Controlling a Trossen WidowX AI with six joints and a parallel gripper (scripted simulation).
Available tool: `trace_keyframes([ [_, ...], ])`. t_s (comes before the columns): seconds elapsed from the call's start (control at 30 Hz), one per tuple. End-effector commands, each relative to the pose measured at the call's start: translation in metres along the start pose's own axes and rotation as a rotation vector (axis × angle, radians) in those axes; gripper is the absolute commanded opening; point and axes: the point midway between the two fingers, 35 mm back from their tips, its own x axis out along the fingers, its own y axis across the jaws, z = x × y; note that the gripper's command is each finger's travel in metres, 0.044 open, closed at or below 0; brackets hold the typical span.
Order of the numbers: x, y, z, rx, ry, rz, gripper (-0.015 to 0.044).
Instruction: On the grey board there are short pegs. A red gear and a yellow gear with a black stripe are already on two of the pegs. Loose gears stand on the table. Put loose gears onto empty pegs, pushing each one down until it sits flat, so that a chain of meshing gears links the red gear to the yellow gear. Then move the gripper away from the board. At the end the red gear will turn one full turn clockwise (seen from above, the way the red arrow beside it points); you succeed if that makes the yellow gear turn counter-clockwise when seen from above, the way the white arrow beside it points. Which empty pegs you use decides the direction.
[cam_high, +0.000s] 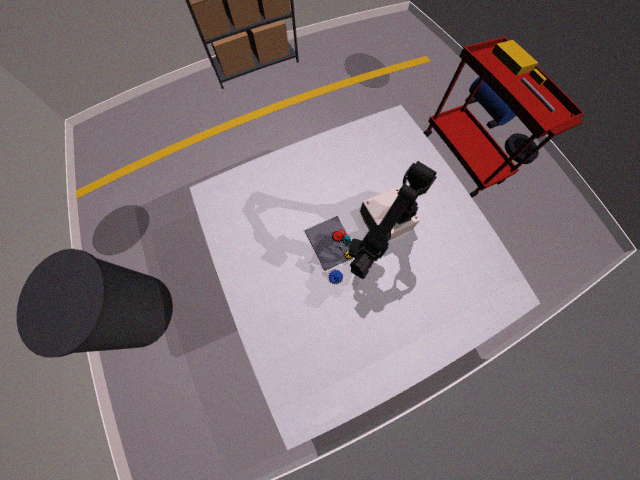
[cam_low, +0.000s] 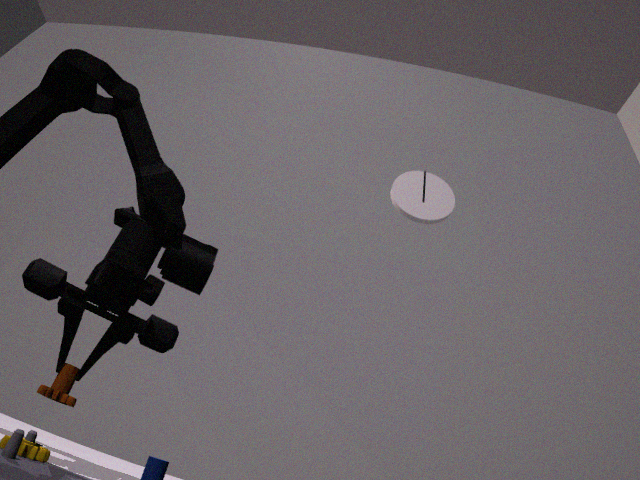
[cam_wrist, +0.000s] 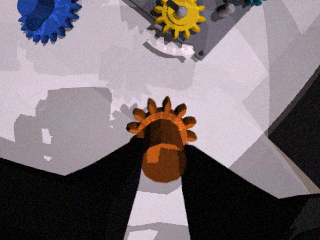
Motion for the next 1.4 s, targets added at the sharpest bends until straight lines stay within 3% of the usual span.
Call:
trace_keyframes([
  [0.0, -0.015, 0.004, 0.000, 0.004, 0.001, 0.016, 0.0000],
  [0.7, -0.083, -0.008, -0.001, 0.004, 0.001, 0.016, 0.0000],
  [1.37, -0.056, -0.011, 0.030, 0.004, -0.001, 0.016, 0.0000],
])
